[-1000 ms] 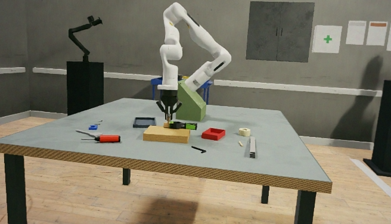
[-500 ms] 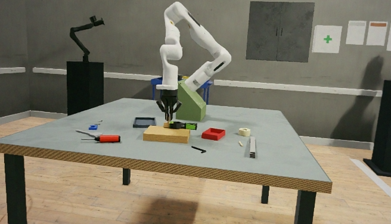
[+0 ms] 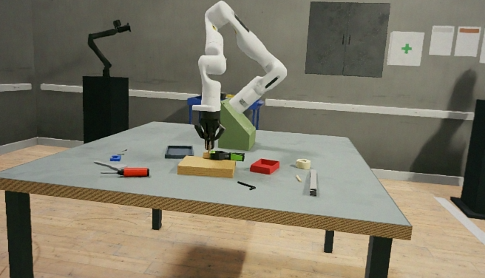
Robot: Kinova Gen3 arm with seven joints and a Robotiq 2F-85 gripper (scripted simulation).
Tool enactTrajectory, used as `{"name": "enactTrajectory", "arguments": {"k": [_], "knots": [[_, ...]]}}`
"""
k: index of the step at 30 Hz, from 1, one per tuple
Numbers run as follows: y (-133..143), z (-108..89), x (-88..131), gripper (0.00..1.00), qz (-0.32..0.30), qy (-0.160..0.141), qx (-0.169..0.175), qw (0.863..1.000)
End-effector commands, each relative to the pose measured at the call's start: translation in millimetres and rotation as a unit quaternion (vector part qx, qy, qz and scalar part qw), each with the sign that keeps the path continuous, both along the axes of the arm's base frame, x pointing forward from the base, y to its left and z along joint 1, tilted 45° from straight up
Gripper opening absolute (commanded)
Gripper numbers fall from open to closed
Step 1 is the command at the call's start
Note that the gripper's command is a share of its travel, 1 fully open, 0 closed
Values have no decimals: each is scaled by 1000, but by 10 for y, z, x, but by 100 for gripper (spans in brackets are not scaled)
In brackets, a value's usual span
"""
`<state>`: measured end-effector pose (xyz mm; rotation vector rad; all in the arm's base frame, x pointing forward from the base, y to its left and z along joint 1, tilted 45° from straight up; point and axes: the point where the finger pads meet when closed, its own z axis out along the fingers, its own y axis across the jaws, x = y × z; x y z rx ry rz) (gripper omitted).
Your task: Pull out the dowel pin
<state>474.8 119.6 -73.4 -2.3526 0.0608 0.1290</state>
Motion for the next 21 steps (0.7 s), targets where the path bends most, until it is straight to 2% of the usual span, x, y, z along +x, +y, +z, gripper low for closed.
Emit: {"name": "enactTrajectory", "arguments": {"k": [1,21], "knots": [[-12,8,12,10,-17,15,-2,1000],[-14,9,12,10,-86,84,-10,993]]}}
